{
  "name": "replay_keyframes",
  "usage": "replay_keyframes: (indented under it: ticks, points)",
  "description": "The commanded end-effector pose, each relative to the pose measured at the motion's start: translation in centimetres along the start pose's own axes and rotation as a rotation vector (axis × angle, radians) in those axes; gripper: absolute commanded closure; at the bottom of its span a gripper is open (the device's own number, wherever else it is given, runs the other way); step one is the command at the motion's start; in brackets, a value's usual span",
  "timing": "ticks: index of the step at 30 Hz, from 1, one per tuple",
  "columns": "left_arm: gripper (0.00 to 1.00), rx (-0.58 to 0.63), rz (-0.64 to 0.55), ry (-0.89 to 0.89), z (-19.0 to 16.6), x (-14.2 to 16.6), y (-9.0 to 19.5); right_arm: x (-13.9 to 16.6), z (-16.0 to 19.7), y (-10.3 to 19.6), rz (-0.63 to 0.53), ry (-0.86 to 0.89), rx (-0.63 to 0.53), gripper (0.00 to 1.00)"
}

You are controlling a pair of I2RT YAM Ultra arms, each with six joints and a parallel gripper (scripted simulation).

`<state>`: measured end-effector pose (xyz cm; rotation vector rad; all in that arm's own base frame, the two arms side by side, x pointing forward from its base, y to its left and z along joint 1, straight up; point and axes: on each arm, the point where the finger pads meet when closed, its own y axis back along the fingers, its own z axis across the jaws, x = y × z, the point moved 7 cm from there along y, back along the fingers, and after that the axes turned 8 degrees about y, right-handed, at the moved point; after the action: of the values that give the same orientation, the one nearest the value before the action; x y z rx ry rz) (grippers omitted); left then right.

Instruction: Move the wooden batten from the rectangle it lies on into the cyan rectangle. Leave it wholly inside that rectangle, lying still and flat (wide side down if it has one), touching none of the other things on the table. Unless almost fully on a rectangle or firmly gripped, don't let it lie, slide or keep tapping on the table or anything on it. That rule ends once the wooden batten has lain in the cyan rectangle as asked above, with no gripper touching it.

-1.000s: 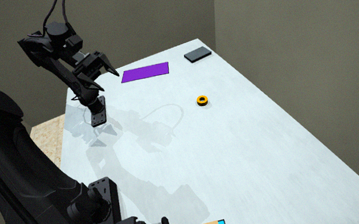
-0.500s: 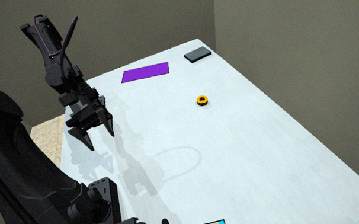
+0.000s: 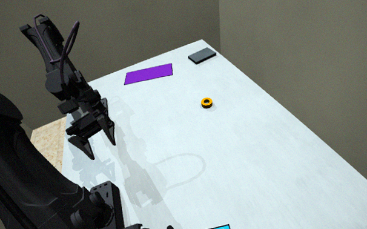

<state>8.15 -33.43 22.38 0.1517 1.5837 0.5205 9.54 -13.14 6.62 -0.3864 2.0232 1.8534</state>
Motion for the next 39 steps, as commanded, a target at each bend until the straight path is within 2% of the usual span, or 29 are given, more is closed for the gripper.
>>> replay_keyframes:
  ticks: [1, 39]
  points:
    - [0.32, 0.008, -0.008, -0.003, -0.3, 0.2, 0.1, -0.2, -0.3, -0.8, -0.024, 0.008, 0.006, 0.65]
    - [0.32, 0.002, -0.019, 0.0, -0.1, -0.3, 0.2, 1.3, 0.1, -3.0, -0.032, 0.009, 0.006, 0.65]
